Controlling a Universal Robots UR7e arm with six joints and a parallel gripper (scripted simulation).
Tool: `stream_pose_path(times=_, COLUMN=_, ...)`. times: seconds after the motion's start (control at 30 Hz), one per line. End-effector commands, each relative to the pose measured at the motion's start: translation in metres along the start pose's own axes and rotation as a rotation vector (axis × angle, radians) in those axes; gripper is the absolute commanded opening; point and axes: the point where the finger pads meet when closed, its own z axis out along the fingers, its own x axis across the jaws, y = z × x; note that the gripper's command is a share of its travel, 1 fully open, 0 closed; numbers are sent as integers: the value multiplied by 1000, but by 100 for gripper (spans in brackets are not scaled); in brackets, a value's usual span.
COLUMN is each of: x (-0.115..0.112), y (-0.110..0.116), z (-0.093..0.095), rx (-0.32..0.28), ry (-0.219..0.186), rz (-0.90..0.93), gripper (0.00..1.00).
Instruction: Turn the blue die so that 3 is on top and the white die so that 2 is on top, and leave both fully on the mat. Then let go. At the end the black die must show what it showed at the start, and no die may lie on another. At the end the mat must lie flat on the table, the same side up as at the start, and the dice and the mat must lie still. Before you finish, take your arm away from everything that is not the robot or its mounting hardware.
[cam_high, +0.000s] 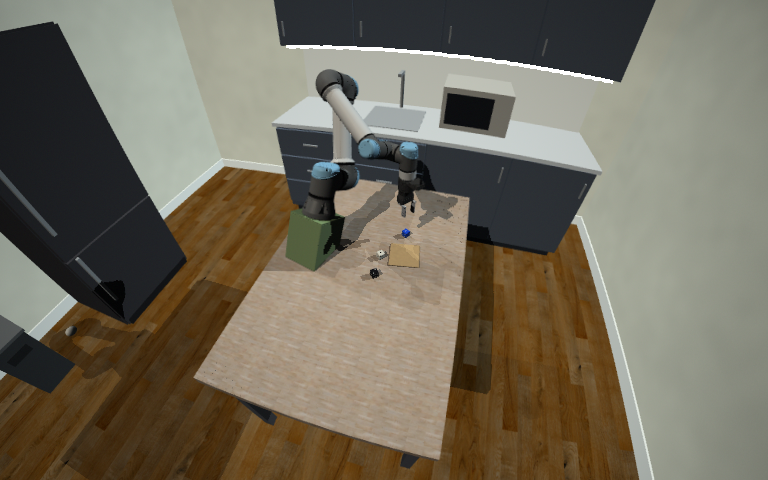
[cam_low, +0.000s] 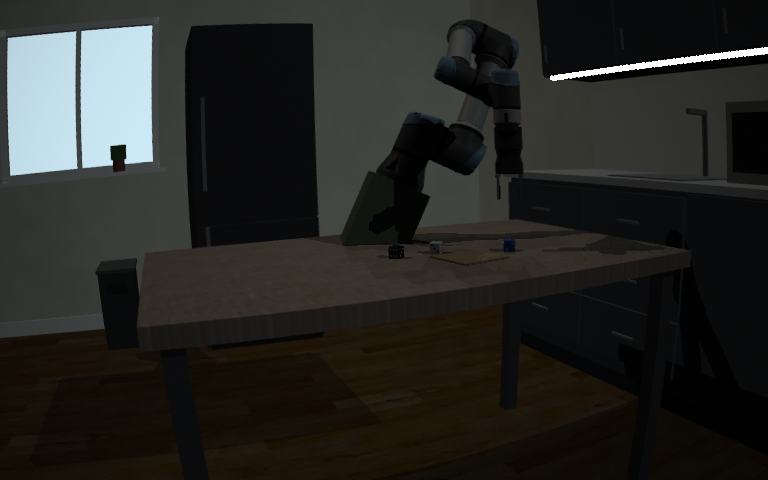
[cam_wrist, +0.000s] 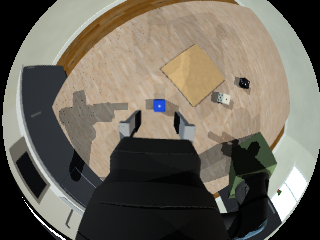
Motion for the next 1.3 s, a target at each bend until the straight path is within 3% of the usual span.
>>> stream_pose_path(times=0.0, x=1, y=1, z=0, rx=3, ry=-1, rz=-36, gripper=100)
stream_pose_path(times=0.87, x=0, y=0, z=1, rx=3, ry=-1, rz=-77, gripper=100)
stream_pose_path(times=1.27, x=-2, y=-4, z=10, rx=3, ry=0, rz=-350, gripper=100)
